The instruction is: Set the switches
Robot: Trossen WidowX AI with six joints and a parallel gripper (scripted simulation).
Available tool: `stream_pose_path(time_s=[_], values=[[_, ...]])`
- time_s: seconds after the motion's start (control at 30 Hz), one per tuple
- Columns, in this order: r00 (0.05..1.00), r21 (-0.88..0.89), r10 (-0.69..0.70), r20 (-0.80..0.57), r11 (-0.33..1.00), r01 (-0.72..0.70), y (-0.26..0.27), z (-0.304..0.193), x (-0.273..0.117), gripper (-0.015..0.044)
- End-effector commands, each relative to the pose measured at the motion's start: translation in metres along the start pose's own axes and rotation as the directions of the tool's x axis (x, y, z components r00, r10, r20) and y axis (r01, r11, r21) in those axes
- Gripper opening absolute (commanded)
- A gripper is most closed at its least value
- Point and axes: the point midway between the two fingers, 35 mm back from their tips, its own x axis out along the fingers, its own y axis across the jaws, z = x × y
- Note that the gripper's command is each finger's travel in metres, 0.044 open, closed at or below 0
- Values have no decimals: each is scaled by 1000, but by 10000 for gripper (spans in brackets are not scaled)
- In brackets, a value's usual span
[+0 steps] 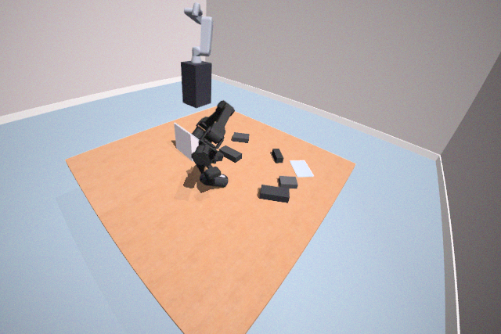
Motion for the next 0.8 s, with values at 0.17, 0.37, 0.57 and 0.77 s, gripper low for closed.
stream_pose_path(time_s=[0.17, 0.37, 0.57, 0.77], values=[[1000, -5, -5, 2, 1000, 5, -1, 8, -8, 335], [1000, -5, -5, 2, 1000, 5, -1, 12, -11, 335], [1000, -5, -5, 2, 1000, 5, 0, 14, -14, 335], [1000, -5, -5, 2, 1000, 5, 0, 18, -17, 335]])
